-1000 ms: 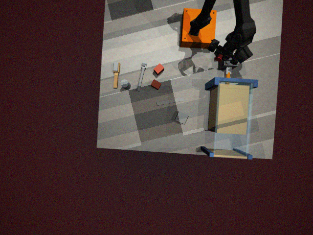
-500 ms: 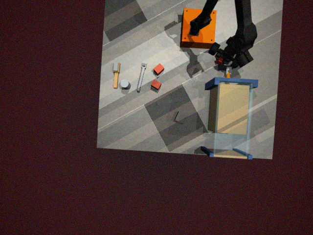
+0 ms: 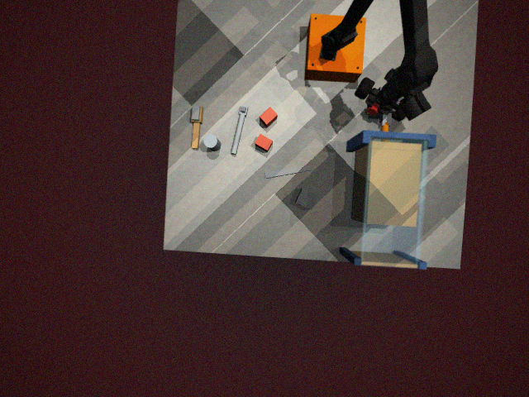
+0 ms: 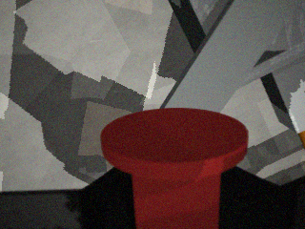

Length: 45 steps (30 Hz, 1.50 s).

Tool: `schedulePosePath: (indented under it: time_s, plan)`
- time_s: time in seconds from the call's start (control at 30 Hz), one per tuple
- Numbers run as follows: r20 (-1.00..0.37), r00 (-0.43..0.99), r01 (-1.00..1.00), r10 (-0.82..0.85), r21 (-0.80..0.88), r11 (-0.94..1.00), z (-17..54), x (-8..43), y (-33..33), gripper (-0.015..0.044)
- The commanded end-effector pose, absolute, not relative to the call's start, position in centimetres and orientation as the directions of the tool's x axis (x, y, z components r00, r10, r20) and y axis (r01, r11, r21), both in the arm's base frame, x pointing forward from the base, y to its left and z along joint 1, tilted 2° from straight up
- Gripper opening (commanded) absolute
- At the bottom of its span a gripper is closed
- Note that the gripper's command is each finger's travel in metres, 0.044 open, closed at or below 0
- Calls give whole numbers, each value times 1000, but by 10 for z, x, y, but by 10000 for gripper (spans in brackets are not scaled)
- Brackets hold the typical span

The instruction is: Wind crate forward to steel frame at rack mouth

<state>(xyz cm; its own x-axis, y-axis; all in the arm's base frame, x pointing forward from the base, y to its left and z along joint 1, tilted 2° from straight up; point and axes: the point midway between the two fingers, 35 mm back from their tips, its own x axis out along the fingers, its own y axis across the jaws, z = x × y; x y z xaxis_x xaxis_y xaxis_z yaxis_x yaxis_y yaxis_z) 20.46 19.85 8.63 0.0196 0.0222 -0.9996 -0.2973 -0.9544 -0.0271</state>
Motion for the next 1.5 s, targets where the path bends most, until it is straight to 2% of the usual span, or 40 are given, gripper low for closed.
schedulePosePath:
  time_s: [0.0,1.47]
  plan:
    - [-998,38,-291,47,-56,-955,90,214,210,0]
    - [-998,40,-291,51,-60,-955,94,237,261,0]
